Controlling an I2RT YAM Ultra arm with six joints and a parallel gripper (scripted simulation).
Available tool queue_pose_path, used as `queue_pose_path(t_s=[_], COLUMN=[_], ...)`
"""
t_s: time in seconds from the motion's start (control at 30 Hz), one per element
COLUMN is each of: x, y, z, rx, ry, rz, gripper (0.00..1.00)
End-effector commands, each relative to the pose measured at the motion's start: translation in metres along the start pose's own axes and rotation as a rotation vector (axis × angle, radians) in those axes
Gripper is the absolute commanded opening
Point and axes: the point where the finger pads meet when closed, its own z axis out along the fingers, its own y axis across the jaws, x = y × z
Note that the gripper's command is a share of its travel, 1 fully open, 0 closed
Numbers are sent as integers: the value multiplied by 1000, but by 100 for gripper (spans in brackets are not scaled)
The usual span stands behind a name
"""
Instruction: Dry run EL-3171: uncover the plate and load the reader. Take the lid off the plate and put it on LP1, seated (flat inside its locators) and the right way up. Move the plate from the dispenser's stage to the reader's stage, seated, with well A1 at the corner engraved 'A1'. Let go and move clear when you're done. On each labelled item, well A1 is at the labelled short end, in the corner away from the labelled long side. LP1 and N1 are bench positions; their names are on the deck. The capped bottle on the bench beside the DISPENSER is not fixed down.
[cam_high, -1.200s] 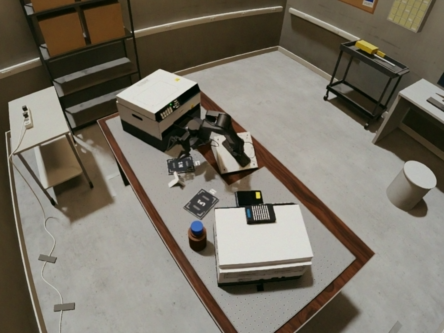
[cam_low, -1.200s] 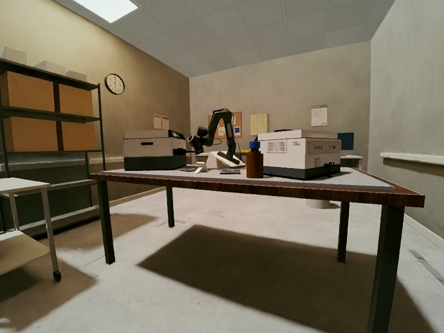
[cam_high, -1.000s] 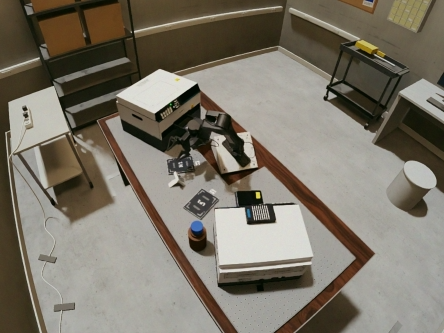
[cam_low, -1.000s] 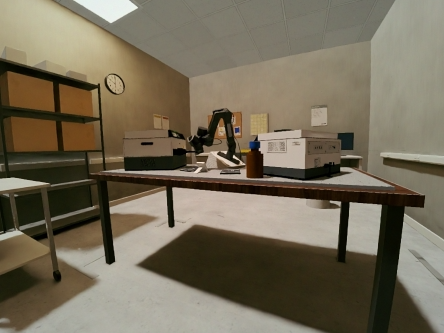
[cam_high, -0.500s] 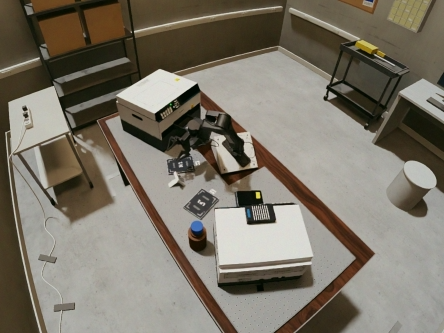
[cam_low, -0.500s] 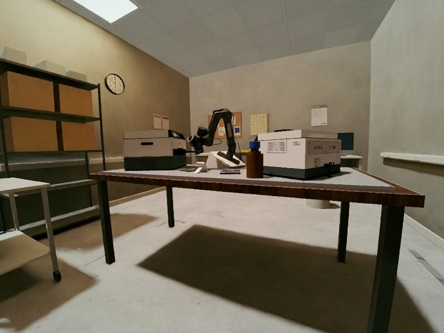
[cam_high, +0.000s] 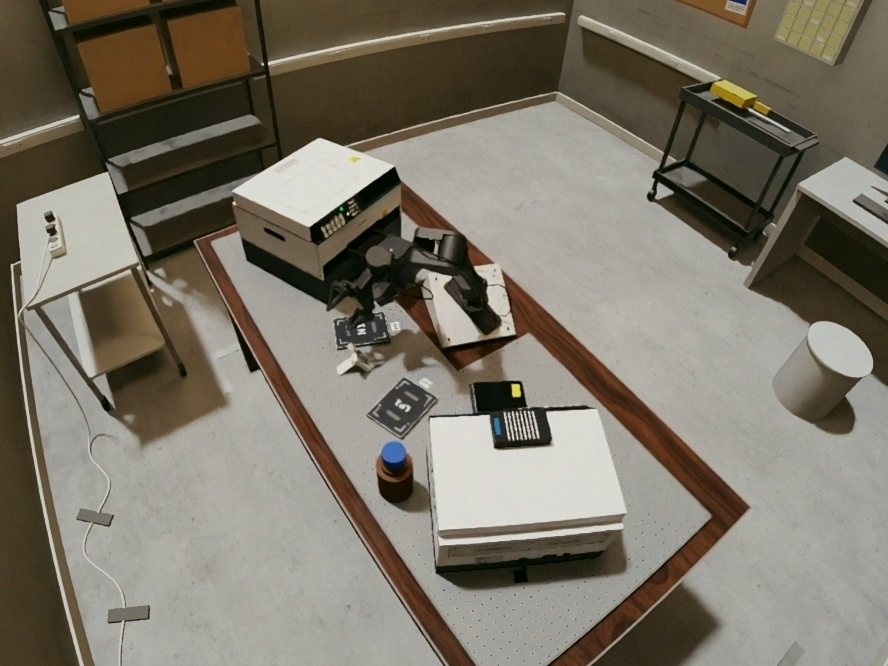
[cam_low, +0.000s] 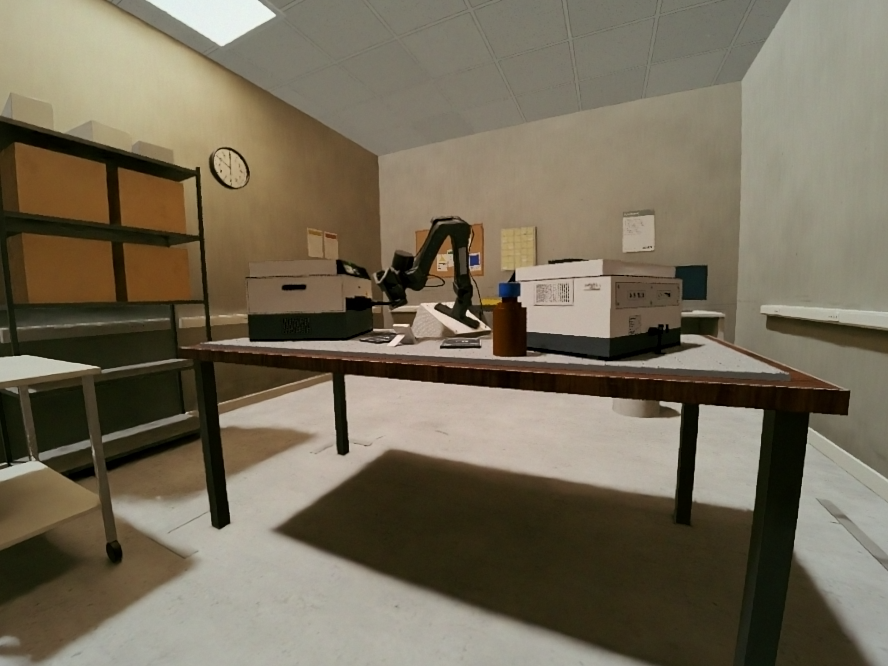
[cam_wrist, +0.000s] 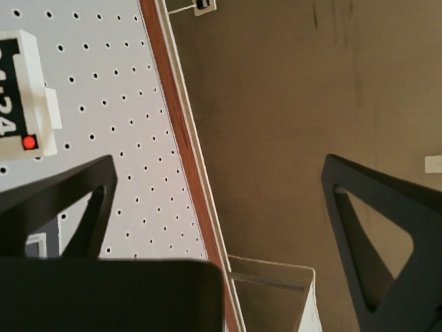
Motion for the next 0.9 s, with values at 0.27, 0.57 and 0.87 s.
queue_pose_path(t_s=[0.27,0.57,0.87], x=[-12,-27,-50], y=[-27,-31,-33], z=[40,64,92], rx=[-27,-64,-106], ry=[44,58,73], rz=[-5,-3,-5], gripper=[100,100,100])
